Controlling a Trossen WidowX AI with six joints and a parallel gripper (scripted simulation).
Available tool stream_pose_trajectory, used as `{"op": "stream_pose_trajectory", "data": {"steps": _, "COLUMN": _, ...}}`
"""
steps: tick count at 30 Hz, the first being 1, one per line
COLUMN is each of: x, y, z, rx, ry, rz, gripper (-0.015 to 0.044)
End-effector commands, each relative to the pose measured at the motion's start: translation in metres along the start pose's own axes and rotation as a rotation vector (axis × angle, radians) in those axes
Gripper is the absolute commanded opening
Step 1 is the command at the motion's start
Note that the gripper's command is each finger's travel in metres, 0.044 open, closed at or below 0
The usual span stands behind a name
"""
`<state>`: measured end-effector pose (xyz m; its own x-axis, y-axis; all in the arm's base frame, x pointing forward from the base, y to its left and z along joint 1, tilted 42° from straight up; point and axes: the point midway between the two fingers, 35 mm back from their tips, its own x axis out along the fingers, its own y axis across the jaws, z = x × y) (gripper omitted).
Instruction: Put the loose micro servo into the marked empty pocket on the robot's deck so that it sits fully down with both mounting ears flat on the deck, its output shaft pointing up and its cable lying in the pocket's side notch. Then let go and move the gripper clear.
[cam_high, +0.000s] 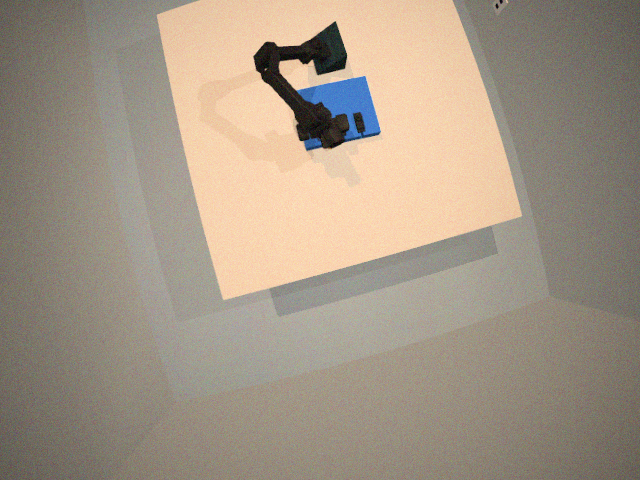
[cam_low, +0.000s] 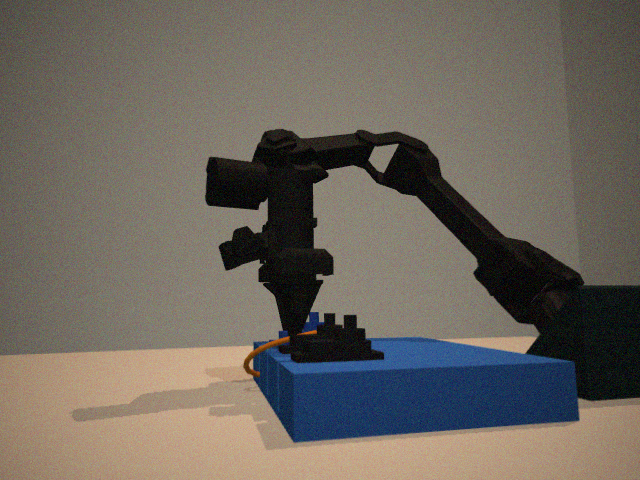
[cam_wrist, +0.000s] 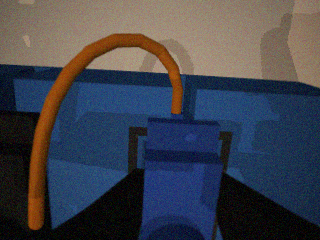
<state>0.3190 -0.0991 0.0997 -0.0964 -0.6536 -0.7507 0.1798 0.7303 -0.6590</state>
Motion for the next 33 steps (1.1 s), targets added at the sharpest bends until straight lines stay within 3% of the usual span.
{"op": "stream_pose_trajectory", "data": {"steps": 1, "x": 0.000, "y": 0.000, "z": 0.000, "rx": -0.004, "ry": -0.003, "rz": -0.002, "gripper": 0.0131}}
{"op": "stream_pose_trajectory", "data": {"steps": 3, "x": 0.000, "y": 0.000, "z": 0.000, "rx": -0.004, "ry": -0.003, "rz": -0.002, "gripper": 0.0184}}
{"op": "stream_pose_trajectory", "data": {"steps": 14, "x": -0.035, "y": -0.001, "z": 0.000, "rx": -0.004, "ry": -0.002, "rz": -0.001, "gripper": 0.0187}}
{"op": "stream_pose_trajectory", "data": {"steps": 18, "x": -0.049, "y": 0.002, "z": -0.020, "rx": -0.027, "ry": -0.022, "rz": 0.004, "gripper": 0.0292}}
{"op": "stream_pose_trajectory", "data": {"steps": 24, "x": -0.094, "y": 0.002, "z": -0.099, "rx": -0.084, "ry": -0.060, "rz": 0.026, "gripper": 0.0440}}
{"op": "stream_pose_trajectory", "data": {"steps": 33, "x": -0.104, "y": 0.000, "z": -0.111, "rx": -0.095, "ry": -0.090, "rz": 0.044, "gripper": 0.0440}}
